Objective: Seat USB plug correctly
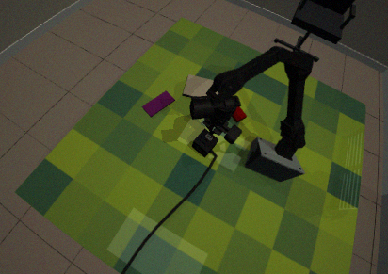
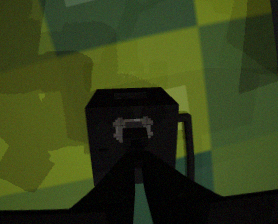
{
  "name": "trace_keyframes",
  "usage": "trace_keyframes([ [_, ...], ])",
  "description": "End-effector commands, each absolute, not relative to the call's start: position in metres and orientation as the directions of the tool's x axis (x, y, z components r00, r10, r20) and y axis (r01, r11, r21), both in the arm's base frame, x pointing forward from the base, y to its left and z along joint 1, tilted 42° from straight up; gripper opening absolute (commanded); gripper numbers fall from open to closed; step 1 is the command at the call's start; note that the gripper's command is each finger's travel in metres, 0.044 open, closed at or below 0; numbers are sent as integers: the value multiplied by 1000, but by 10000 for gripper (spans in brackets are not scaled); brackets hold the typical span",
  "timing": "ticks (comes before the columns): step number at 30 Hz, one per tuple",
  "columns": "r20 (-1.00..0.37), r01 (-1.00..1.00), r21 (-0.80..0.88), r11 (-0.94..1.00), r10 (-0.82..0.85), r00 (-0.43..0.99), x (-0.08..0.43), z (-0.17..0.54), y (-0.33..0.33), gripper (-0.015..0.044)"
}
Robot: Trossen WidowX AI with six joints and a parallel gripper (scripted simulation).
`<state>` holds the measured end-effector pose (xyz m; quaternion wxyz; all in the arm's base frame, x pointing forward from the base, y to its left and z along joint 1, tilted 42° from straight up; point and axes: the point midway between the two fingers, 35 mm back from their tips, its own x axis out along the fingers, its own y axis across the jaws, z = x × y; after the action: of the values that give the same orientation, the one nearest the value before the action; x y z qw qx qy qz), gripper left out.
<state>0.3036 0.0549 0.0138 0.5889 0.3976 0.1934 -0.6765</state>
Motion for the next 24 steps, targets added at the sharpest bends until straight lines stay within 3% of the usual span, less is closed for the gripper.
trace_keyframes([
  [1,-772,951,205,-231,-636,12,304,14,56,0],
  [24,-784,950,207,-232,-620,19,304,11,55,0],
])
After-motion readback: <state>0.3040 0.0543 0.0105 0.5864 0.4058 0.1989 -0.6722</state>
